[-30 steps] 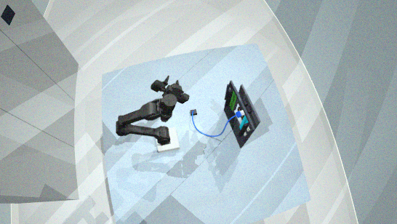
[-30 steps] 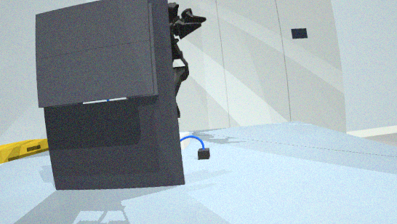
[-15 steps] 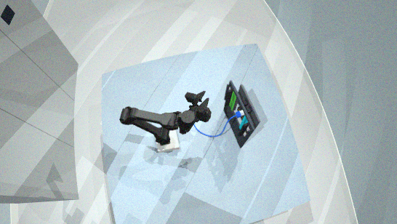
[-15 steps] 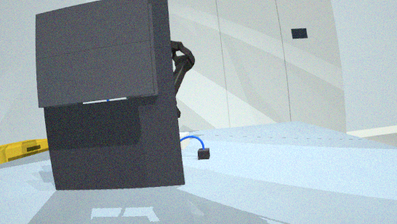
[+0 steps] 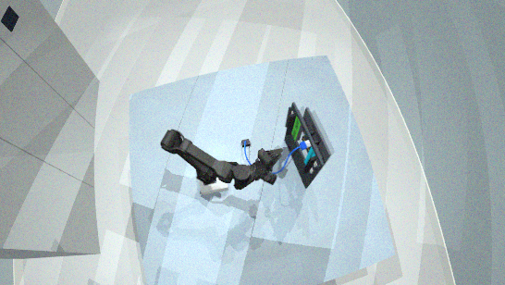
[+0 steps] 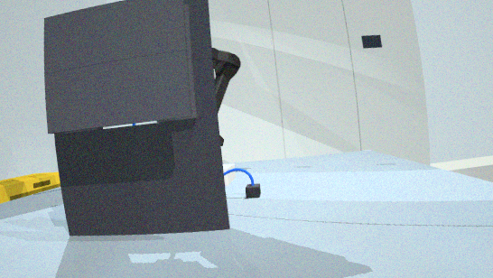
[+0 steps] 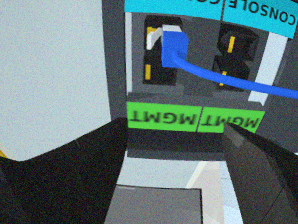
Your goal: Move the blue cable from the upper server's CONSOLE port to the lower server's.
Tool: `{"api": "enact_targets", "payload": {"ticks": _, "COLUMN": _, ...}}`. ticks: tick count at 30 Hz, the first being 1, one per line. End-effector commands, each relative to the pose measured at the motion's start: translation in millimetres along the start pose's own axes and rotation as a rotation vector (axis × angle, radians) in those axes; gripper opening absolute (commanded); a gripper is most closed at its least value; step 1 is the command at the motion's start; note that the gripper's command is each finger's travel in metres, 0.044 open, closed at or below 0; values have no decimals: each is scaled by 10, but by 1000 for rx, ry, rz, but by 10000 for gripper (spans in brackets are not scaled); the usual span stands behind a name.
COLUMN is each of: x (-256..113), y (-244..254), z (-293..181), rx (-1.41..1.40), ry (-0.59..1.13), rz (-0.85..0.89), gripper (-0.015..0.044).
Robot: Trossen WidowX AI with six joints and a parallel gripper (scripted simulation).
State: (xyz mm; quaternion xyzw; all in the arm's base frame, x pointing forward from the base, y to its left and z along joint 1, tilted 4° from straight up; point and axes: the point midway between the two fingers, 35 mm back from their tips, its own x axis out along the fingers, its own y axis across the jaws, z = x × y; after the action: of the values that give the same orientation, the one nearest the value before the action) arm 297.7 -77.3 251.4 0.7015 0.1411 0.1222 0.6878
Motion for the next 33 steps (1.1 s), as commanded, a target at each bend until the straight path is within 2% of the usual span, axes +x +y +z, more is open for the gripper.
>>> {"api": "enact_targets", "payload": {"ticks": 1, "x": -15, "y": -4, "z": 50, "rx": 18, "ry": -21, "rz": 10, "gripper": 239}}
{"api": "enact_targets", "payload": {"ticks": 3, "x": 53, "y": 3, "z": 78, "rx": 18, "ry": -21, "rz": 10, "gripper": 239}}
{"api": "enact_targets", "payload": {"ticks": 8, "x": 538, "y": 11, "z": 211, "rx": 17, "ry": -21, "rz": 15, "gripper": 239}}
{"api": "enact_targets", "payload": {"ticks": 33, "x": 846, "y": 33, "z": 305, "rx": 16, "ry": -21, "rz": 18, "gripper": 239}}
